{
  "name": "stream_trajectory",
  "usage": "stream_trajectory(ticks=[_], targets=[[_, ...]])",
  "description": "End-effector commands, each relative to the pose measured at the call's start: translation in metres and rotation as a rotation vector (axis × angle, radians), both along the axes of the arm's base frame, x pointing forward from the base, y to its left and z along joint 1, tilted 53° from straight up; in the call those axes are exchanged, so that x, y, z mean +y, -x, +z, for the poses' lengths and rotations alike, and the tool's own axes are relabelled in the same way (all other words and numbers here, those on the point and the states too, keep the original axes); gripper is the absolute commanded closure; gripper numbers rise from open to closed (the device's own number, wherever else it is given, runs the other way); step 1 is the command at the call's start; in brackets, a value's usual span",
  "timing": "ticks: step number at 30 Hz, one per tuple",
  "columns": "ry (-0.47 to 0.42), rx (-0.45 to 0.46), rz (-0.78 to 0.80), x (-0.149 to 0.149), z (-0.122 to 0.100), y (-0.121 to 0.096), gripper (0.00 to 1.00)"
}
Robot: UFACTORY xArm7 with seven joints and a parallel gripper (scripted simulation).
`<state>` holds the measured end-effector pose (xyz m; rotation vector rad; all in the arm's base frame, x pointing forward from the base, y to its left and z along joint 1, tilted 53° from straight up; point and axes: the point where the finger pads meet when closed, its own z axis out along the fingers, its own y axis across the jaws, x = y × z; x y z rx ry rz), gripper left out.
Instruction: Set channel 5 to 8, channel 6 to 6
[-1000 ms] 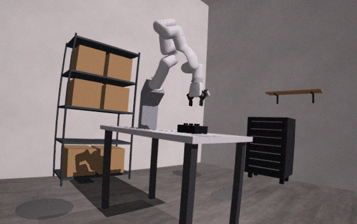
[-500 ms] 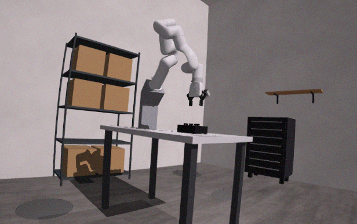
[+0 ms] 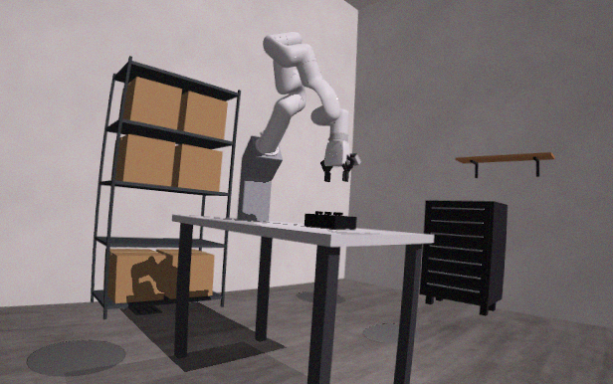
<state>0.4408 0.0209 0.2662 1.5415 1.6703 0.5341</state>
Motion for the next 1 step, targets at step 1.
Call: stream_trajectory(ticks=[1], targets=[[0.000, -0.002, 0.001, 0.0005, 0.0009, -0.0002, 0.00]])
